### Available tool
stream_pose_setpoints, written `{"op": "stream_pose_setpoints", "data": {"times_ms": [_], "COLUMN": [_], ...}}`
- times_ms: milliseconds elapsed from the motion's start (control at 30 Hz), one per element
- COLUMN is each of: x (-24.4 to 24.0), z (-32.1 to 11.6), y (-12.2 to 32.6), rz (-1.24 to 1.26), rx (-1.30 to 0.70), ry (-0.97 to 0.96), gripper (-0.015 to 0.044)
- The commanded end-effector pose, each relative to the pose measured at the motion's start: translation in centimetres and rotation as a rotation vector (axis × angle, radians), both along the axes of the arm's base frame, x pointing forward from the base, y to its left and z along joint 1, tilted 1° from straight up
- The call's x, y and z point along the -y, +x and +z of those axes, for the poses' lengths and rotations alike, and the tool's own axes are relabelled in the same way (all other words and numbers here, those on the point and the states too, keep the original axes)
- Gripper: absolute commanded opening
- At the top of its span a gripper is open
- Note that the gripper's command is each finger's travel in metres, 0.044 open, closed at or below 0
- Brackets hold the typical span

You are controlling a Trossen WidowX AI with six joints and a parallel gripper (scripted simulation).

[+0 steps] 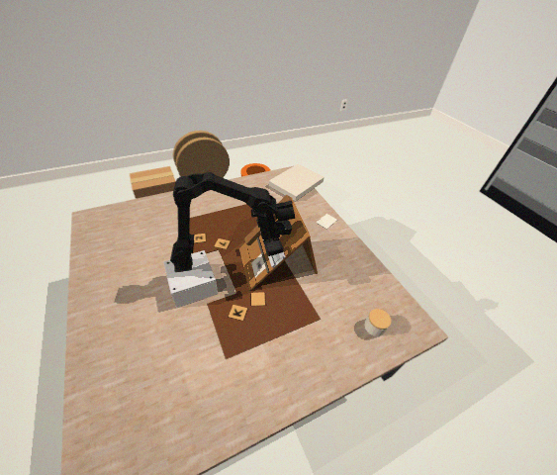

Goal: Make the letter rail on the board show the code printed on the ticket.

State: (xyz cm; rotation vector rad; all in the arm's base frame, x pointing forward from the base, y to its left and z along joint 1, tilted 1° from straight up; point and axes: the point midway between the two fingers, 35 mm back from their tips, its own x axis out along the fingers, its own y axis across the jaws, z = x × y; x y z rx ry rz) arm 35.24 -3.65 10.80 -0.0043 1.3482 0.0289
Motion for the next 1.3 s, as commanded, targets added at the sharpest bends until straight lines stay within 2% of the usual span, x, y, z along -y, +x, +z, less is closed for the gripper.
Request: {"op": "stream_pose_setpoints", "data": {"times_ms": [0, 567, 700, 1100, 1133, 1267], "x": [-0.1, -0.1, -0.7, -3.6, -3.8, -4.4], "z": [0.3, 1.2, 3.1, 9.8, 10.1, 11.1], "y": [-0.5, -2.0, -2.7, -9.1, -9.7, -11.8], "rz": [0.005, 0.005, -0.002, -0.006, -0.006, -0.008], "rx": [-0.001, -0.002, 0.085, 0.494, 0.528, 0.657], "ry": [0.004, 0.004, -0.009, -0.003, 0.001, 0.022], "gripper": [0.0, 0.0, 0.0105, 0.042, 0.044, 0.044]}}
